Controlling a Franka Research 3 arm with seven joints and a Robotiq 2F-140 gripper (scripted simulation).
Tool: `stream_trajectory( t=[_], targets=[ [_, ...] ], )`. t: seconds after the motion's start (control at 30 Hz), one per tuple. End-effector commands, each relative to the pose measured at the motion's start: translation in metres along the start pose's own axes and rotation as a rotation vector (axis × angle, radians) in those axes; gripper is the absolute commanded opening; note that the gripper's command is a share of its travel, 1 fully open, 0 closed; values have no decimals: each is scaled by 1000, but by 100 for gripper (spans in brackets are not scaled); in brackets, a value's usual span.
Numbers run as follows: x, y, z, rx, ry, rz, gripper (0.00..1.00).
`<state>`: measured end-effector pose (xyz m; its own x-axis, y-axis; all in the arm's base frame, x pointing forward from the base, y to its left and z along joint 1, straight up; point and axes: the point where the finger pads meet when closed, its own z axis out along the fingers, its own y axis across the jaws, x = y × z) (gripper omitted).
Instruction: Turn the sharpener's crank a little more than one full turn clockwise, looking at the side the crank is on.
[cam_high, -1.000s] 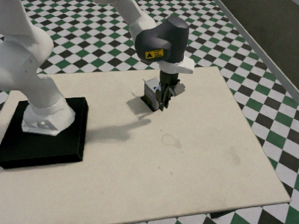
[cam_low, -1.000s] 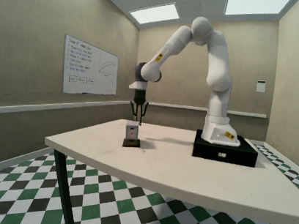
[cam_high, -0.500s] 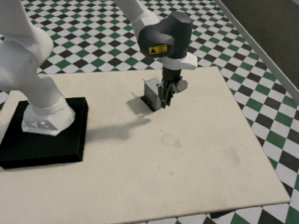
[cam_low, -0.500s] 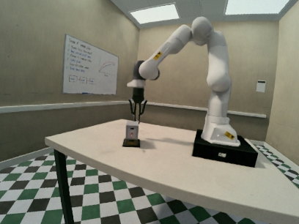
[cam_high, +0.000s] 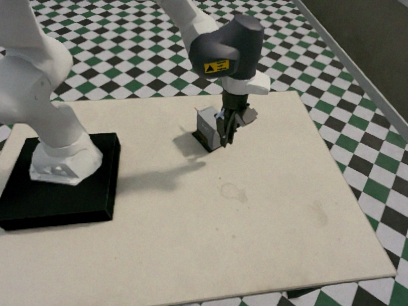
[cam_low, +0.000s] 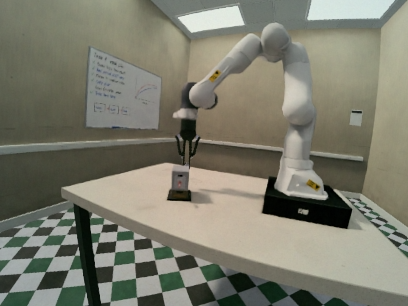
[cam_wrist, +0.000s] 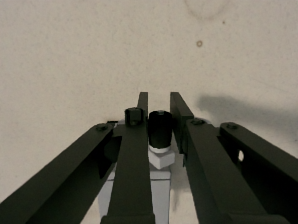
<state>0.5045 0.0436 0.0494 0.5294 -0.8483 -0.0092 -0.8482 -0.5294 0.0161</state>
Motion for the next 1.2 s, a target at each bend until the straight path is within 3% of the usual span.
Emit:
stream_trajectory(
  t=[0.0,0.9,0.93,1.17],
  targets=[
    [0,-7,-2,13,4,4,10],
    [0,-15,-5,13,4,4,10],
    [0,-15,-5,13,4,4,39],
    [0,-15,-5,13,4,4,39]
  ],
)
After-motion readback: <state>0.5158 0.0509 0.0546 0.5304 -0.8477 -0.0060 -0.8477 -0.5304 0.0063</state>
